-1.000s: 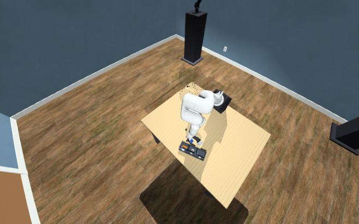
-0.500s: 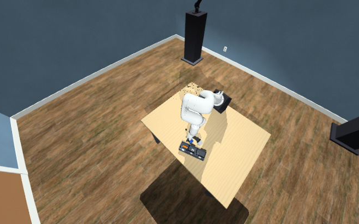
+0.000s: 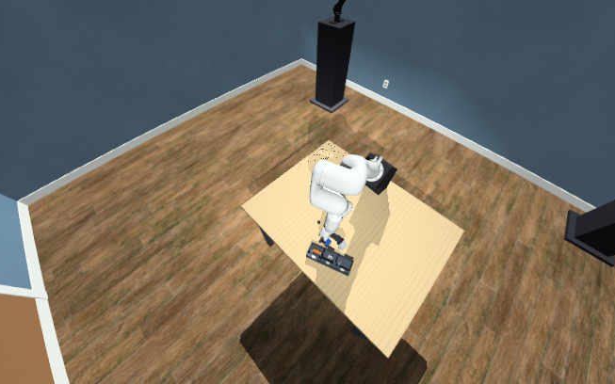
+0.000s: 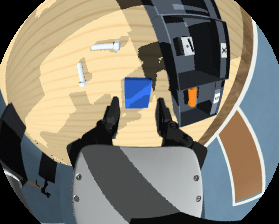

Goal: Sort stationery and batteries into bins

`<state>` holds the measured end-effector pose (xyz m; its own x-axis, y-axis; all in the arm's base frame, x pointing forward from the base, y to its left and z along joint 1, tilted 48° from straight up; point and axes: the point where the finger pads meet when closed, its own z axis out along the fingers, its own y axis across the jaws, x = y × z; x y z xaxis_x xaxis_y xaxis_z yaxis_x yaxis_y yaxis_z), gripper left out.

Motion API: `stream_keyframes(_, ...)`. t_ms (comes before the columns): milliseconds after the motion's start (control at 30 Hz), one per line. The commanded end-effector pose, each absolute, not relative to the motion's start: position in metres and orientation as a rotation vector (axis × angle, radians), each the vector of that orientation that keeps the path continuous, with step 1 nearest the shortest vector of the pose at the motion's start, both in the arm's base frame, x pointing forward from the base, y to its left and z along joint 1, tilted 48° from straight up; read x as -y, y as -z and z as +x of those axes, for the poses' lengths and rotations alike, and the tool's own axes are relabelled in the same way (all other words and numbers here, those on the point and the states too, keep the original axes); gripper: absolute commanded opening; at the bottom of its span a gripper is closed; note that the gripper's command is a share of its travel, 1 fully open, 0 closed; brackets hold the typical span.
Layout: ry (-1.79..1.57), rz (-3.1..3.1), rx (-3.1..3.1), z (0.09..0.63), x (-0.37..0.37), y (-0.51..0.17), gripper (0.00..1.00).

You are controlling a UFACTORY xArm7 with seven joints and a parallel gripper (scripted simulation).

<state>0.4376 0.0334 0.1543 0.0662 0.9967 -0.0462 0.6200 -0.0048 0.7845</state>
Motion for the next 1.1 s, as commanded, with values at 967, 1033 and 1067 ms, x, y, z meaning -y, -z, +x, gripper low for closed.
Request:
stream_keyframes(967, -0.722, 1.761, -1.660, 0.4211, -0.0571, -0.1955, 0.56)
stream_keyframes(1033, -0.722, 1.761, -1.660, 0.4212, -0.0571, -0.1955, 0.56)
stream_keyframes(1067, -0.722, 1.761, -1.660, 0.4212, -0.0571, -0.1955, 0.56)
